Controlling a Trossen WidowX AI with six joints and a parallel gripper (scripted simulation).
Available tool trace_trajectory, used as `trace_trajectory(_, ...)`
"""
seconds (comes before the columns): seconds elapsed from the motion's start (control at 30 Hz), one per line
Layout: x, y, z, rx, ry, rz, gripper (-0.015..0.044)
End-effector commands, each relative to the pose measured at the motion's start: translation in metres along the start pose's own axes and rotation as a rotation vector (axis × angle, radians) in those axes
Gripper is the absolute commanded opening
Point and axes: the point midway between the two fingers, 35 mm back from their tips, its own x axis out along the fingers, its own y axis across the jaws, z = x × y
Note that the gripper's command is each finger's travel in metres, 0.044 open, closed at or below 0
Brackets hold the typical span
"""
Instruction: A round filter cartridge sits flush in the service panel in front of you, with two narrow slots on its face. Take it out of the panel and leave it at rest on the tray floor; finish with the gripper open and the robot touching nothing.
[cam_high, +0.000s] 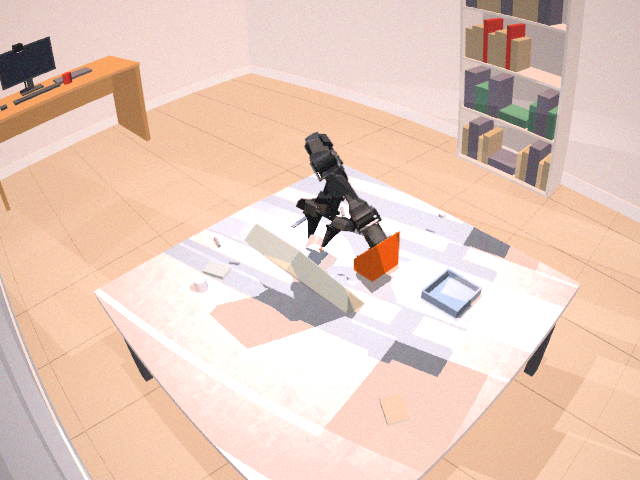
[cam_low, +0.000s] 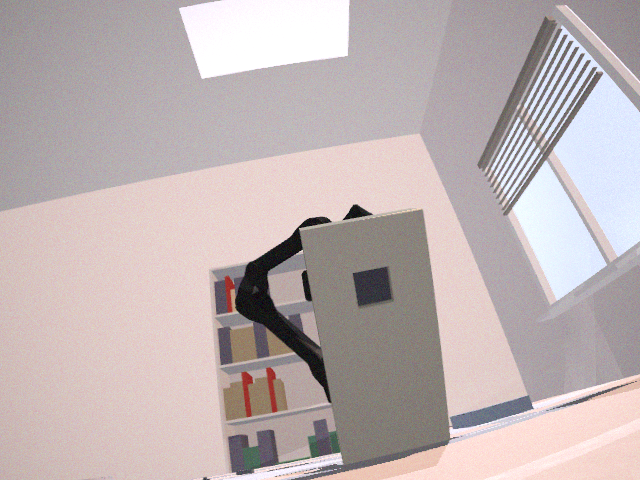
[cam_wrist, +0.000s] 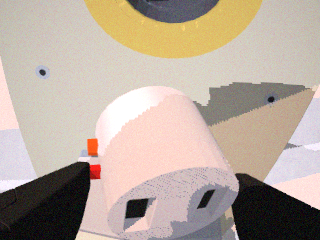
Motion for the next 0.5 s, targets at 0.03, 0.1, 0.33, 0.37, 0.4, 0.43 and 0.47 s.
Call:
trace_trajectory(0.03,-0.03,0.002,0.003,-0.015,-0.008,0.004,0.0)
trace_trajectory(0.1,-0.04,0.001,0.003,-0.022,-0.009,0.003,0.0)
trace_trajectory(0.33,-0.063,0.001,0.002,-0.037,-0.014,-0.003,0.0)
trace_trajectory(0.37,-0.063,0.003,0.002,-0.035,-0.014,-0.003,0.0)
trace_trajectory(0.4,-0.062,0.007,0.003,-0.032,-0.013,-0.003,0.0)
trace_trajectory(0.43,-0.062,0.013,0.003,-0.028,-0.012,-0.002,0.0)
trace_trajectory(0.47,-0.061,0.018,0.004,-0.024,-0.012,-0.001,0.0)
